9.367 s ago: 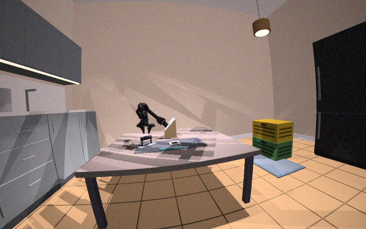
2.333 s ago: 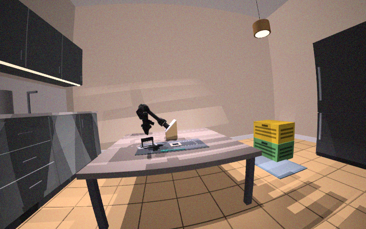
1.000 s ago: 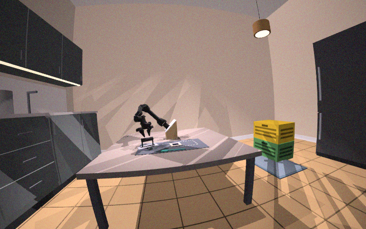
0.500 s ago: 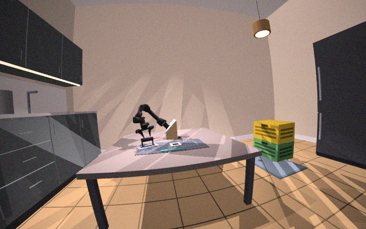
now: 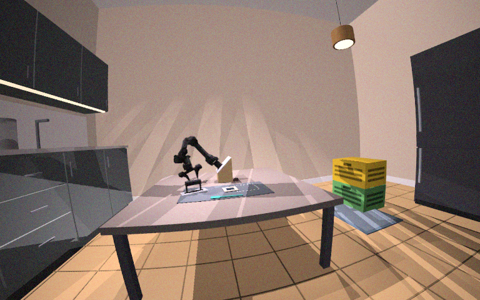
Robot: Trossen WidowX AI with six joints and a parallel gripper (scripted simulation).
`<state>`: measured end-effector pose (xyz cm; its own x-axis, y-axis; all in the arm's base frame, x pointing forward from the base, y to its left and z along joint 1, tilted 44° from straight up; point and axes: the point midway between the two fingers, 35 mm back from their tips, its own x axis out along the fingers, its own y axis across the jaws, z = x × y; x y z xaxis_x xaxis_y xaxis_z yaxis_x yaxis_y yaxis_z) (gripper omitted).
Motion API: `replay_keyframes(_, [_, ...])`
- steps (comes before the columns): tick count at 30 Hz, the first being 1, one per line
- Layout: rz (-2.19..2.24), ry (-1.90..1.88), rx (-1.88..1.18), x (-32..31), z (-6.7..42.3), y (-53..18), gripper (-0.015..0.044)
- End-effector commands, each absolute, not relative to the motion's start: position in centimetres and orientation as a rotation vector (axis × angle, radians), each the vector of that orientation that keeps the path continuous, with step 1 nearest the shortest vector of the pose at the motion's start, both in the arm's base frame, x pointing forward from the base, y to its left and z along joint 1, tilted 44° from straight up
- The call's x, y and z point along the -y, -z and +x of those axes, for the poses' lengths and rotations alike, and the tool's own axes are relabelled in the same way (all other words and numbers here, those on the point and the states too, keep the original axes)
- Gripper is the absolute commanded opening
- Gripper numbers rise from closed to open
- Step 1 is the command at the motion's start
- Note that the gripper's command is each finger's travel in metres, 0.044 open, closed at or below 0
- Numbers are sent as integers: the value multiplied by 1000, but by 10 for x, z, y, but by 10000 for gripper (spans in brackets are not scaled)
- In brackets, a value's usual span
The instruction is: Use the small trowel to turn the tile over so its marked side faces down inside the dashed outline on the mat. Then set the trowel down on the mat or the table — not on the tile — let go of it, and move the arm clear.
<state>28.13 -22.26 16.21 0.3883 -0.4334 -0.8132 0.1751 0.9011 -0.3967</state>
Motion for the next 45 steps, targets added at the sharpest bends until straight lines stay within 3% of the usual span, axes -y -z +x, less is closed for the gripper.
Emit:
replay_keyframes(1, [-137,438,-1037,222,279,-160,300])
replay_keyframes(27, [623,595,-599,219,264,-159,300])
replay_keyframes(45, [644,601,-586,226,276,-148,300])
